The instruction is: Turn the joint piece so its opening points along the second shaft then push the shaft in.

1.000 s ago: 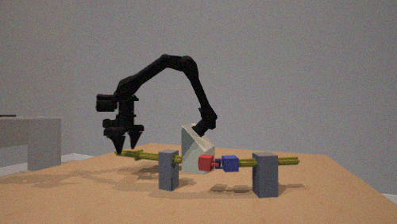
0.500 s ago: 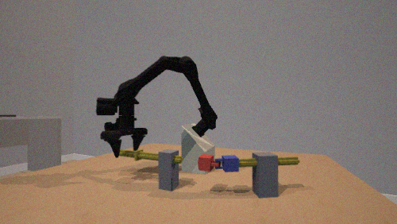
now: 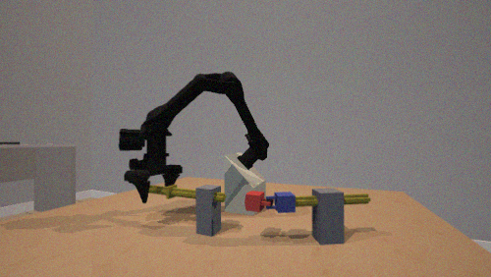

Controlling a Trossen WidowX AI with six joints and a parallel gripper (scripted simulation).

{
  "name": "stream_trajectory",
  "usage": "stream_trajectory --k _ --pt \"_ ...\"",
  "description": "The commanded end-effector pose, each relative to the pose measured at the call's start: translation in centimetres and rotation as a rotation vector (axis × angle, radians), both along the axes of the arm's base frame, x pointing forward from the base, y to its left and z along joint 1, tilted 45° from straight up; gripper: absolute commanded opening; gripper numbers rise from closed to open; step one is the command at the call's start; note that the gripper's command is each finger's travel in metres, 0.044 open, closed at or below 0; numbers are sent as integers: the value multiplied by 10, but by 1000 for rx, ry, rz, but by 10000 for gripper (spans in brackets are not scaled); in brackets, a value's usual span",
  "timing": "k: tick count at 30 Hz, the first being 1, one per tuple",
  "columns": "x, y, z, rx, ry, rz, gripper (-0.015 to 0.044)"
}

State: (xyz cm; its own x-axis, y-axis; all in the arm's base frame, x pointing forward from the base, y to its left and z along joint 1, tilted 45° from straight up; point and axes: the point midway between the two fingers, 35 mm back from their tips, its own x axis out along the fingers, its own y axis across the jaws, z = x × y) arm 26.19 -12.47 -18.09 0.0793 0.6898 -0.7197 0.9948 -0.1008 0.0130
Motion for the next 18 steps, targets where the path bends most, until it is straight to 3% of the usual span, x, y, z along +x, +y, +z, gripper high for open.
stream_trajectory --k 1,14,18 --pt "0 4 -3 5 2 -7 440" --pt "0 4 -3 5 2 -7 102" --pt "0 4 -3 5 2 -7 102"
